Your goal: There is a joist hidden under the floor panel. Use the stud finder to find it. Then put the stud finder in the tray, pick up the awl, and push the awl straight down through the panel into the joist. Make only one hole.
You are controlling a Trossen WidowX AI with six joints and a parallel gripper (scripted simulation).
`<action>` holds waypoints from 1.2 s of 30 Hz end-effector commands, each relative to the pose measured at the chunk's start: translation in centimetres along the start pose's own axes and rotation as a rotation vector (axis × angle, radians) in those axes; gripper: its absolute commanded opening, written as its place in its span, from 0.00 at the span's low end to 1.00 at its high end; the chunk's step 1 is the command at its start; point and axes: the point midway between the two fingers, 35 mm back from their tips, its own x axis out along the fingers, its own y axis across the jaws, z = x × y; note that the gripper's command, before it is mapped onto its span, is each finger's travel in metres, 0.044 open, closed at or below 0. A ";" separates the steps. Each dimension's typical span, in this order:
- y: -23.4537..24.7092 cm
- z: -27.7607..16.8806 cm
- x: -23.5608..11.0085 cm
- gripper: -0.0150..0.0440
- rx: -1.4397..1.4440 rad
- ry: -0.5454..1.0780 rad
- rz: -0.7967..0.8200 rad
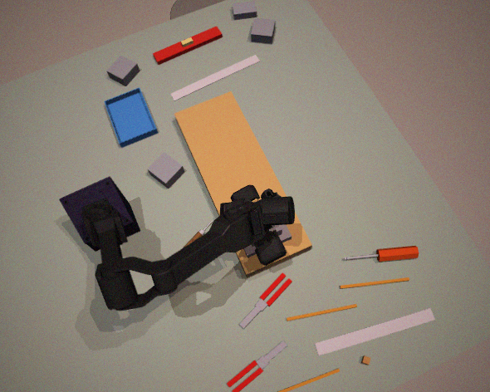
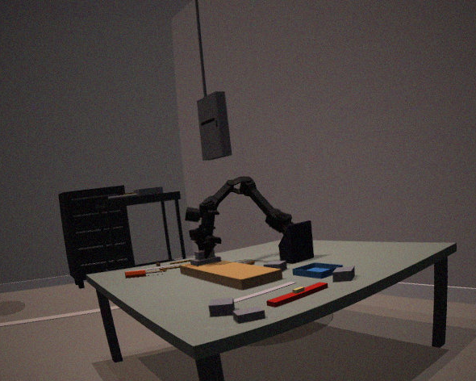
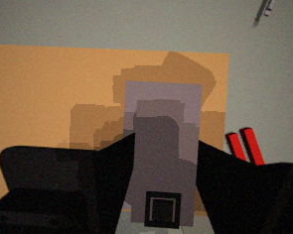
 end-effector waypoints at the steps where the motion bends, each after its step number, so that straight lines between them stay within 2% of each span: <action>1: 1.0 0.0 0.0 0.25 -0.003 0.000 0.004; 36: 7.8 -0.1 0.0 0.25 -0.003 0.001 0.007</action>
